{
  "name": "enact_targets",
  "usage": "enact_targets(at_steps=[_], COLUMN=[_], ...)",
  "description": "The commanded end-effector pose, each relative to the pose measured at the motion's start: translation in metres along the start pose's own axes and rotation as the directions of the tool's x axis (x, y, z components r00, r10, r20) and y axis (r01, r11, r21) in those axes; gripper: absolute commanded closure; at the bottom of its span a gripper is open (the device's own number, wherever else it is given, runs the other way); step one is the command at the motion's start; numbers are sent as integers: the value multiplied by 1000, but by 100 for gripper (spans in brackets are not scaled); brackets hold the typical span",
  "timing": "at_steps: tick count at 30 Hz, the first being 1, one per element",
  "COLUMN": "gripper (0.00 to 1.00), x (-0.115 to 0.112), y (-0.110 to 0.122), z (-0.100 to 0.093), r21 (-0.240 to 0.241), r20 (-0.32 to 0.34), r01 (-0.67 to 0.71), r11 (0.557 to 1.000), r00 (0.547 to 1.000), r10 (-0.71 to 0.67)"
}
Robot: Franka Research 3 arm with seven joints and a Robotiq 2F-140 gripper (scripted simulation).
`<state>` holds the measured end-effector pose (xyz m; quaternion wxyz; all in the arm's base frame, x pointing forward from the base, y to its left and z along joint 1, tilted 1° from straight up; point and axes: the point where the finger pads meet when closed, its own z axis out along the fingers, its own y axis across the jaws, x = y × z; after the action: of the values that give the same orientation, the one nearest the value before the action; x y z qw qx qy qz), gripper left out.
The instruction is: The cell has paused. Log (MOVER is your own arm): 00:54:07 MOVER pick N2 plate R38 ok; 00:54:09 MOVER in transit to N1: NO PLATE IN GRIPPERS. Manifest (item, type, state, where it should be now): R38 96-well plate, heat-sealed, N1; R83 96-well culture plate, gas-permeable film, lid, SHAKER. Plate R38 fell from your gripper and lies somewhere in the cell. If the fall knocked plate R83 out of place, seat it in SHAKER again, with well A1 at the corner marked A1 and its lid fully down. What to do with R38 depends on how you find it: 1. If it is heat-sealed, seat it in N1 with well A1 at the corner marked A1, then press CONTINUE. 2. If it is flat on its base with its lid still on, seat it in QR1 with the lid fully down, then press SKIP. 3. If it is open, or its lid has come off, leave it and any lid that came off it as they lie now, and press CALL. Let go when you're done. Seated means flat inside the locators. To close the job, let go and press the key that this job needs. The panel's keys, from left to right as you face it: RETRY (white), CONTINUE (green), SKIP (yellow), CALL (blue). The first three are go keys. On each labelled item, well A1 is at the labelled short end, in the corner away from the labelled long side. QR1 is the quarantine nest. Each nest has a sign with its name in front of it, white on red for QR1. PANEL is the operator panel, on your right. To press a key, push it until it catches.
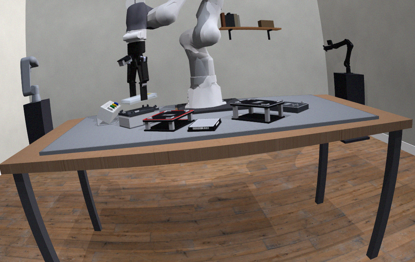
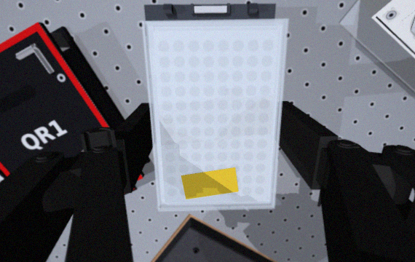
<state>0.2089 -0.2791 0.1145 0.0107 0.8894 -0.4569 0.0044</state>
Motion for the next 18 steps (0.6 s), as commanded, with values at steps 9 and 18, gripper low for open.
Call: enact_targets(at_steps=[9, 18], gripper=[90, 90], x=[-3, -3], y=[-1, -1], z=[-22, -36], r21=[2, 2], r20=[10, 10], r01=[2, 2], r11=[1000, 1000], r00=[1000, 1000], r10=[-2, -2])
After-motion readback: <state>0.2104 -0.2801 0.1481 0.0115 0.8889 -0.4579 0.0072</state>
